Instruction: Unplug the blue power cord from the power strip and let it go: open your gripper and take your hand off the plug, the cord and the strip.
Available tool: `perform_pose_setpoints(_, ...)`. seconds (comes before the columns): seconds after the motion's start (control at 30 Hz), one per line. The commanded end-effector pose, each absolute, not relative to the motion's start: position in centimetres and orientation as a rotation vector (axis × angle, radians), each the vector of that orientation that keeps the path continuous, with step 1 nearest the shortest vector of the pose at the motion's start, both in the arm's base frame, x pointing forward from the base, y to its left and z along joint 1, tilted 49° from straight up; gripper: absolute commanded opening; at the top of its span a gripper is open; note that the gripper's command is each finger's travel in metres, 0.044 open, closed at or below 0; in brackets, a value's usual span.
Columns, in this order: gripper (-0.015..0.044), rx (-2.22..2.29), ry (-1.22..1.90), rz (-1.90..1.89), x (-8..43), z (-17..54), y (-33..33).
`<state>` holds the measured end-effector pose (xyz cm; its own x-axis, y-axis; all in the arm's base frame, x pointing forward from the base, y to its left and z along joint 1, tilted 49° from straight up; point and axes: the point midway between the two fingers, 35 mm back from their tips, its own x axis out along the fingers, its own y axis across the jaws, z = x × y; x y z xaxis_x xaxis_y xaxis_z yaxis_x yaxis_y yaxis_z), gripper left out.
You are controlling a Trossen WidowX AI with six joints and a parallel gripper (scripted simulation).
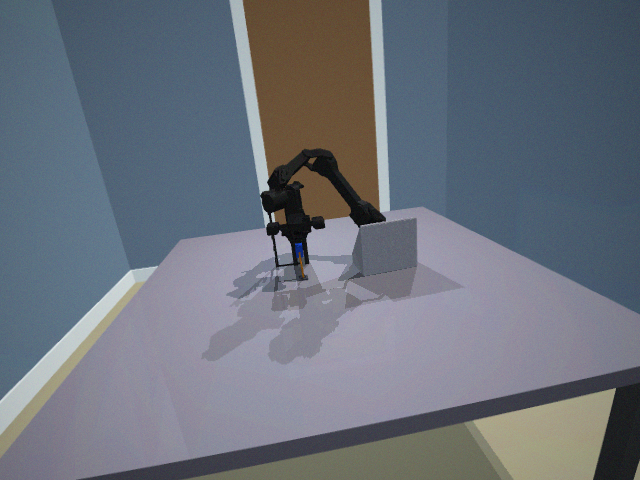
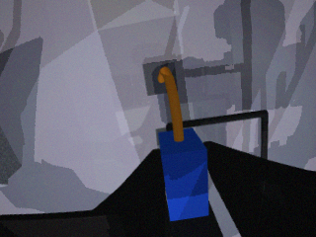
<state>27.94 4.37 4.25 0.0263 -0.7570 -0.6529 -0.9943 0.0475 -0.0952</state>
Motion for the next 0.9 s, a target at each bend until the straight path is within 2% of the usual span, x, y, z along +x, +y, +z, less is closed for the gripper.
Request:
perform_pose_setpoints(0.0, 0.0, -1.766, 1.753, 0.593, 28.0, 3.1, 6.3)
perform_pose_setpoints(0.17, 0.0, -1.766, 1.753, 0.593, 27.9, 2.6, 6.9)
perform_pose_setpoints(0.7, 0.042, -1.768, 1.754, 0.591, 28.1, 2.2, 7.5)
perform_pose_setpoints(0.73, 0.044, -1.767, 1.753, 0.592, 28.2, 1.8, 8.1)
perform_pose_setpoints(0.87, 0.044, -1.766, 1.752, 0.592, 28.3, -0.5, 11.2)
